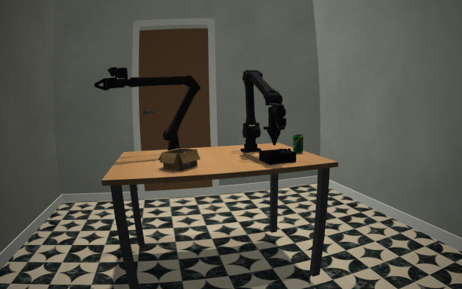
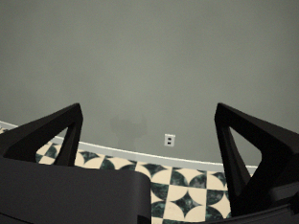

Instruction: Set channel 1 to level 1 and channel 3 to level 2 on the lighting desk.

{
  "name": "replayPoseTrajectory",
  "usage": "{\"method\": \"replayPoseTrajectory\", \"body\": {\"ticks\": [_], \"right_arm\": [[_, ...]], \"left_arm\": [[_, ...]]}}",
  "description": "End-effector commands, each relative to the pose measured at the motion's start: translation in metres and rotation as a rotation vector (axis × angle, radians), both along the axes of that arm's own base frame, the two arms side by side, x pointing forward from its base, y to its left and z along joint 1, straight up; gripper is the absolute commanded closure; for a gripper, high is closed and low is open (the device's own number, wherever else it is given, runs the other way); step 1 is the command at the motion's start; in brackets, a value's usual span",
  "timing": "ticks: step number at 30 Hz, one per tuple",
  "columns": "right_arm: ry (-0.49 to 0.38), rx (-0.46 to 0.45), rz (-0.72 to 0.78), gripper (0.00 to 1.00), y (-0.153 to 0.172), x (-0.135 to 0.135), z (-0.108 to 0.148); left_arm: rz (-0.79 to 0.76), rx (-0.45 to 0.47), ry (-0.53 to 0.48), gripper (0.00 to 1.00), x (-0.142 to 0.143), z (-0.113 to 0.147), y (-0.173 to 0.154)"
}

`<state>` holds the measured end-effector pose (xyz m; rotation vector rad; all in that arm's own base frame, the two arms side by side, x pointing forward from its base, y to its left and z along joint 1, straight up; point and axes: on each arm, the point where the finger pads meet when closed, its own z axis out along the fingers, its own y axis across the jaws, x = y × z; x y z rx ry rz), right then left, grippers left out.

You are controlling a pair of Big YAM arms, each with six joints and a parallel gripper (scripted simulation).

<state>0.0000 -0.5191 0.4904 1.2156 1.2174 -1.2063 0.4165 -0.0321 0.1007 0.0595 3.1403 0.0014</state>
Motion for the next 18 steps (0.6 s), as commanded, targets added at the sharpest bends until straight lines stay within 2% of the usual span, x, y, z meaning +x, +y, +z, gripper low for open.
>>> {"method": "replayPoseTrajectory", "body": {"ticks": [1,2,3,7,13,18], "right_arm": [[-0.008,-0.059,-0.003,0.0,0.0,-0.003,0.024],[-0.008,-0.059,-0.003,0.0,0.0,-0.003,0.024],[-0.008,-0.059,-0.003,0.0,0.0,-0.003,0.024],[-0.008,-0.059,-0.003,0.0,0.0,-0.003,0.024],[-0.008,-0.059,-0.003,0.0,0.0,-0.003,0.024],[-0.008,-0.059,-0.003,0.0,0.0,-0.003,0.024]], "left_arm": [[0.0,-0.004,-0.031,1.0,0.011,0.01,0.001],[0.0,-0.004,-0.031,1.0,0.011,0.01,0.001],[0.0,-0.004,-0.031,0.0,0.012,0.011,0.001],[0.0,-0.007,-0.068,0.0,0.02,0.033,0.0],[0.0,-0.007,-0.068,0.0,0.019,0.047,0.0],[0.0,-0.007,-0.07,0.0,0.017,0.077,0.0]]}}
